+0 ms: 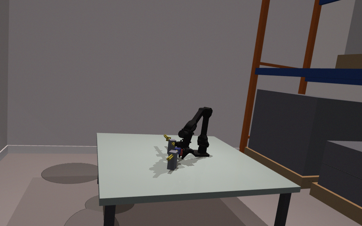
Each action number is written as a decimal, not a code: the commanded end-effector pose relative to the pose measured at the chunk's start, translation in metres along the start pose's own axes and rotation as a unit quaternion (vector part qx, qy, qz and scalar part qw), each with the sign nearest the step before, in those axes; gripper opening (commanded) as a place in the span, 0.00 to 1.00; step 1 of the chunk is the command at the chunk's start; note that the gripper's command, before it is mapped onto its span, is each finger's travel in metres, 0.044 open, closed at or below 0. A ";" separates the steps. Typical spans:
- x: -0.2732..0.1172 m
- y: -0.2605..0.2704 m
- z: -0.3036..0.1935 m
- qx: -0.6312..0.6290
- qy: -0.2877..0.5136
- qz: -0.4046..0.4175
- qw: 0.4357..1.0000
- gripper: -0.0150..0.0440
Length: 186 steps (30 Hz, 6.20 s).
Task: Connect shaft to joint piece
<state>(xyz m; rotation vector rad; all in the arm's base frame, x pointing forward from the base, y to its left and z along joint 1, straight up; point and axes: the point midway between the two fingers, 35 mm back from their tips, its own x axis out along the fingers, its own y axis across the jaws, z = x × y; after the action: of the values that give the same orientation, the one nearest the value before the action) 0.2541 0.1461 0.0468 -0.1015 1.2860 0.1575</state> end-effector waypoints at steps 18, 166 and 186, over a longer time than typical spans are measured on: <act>0.001 0.000 -0.001 -0.003 0.001 0.000 1.000 0.56; -0.030 -0.052 0.018 -0.404 0.207 -0.008 0.891 0.25; -0.030 -0.052 0.018 -0.404 0.207 -0.008 0.891 0.25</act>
<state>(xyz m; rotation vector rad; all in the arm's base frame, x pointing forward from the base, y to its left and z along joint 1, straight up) 0.2710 0.0964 0.0800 -0.8894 1.5725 0.6782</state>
